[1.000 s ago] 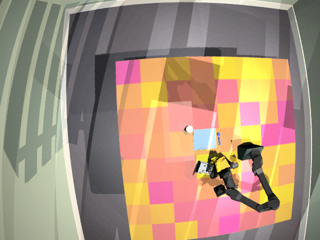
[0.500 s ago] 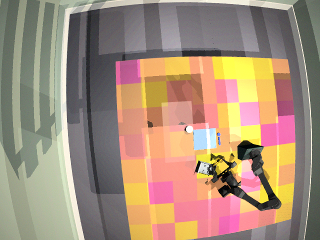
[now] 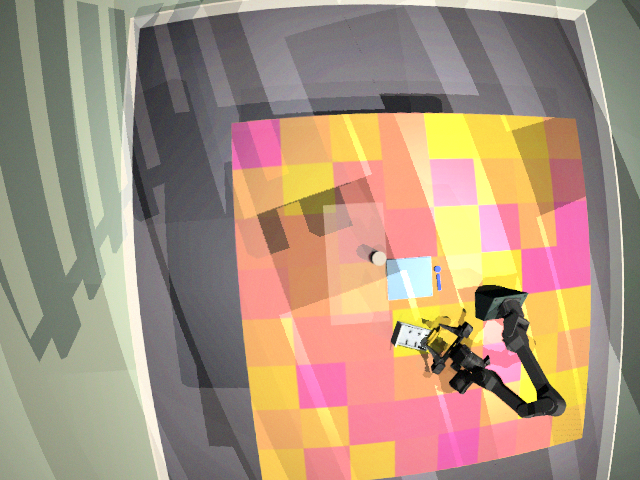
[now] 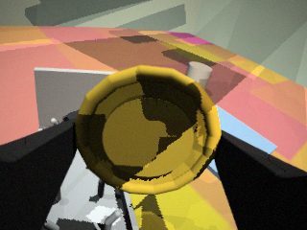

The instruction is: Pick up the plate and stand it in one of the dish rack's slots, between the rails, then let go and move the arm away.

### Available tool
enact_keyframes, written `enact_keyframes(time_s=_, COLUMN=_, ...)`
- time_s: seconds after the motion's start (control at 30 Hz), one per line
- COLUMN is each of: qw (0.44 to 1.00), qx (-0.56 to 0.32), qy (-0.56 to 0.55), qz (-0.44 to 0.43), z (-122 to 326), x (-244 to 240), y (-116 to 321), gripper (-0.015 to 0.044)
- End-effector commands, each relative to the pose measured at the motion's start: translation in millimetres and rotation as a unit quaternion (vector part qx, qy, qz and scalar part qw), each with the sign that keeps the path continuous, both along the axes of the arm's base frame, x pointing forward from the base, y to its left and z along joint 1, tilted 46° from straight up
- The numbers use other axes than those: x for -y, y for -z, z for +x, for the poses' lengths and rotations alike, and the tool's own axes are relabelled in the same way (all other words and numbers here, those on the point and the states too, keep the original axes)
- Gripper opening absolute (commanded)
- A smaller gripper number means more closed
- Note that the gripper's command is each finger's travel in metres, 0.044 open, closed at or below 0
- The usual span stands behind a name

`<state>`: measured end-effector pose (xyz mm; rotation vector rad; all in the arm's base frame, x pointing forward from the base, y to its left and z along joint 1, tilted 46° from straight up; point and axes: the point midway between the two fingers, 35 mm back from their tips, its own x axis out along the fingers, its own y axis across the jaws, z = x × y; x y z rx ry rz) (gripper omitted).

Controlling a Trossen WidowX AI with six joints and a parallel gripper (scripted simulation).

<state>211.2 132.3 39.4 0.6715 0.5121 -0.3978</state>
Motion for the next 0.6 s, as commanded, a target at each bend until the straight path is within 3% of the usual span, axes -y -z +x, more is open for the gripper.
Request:
enact_keyframes(time_s=0.0, qw=0.999, qx=0.041, qy=-0.007, qz=0.006, z=-3.9, x=-2.9, y=-6.5, gripper=0.0000)
enact_keyframes(time_s=0.57, qw=0.983, qx=0.174, qy=-0.035, qz=0.041, z=-24.9, x=-12.8, y=-29.9, gripper=0.0000)
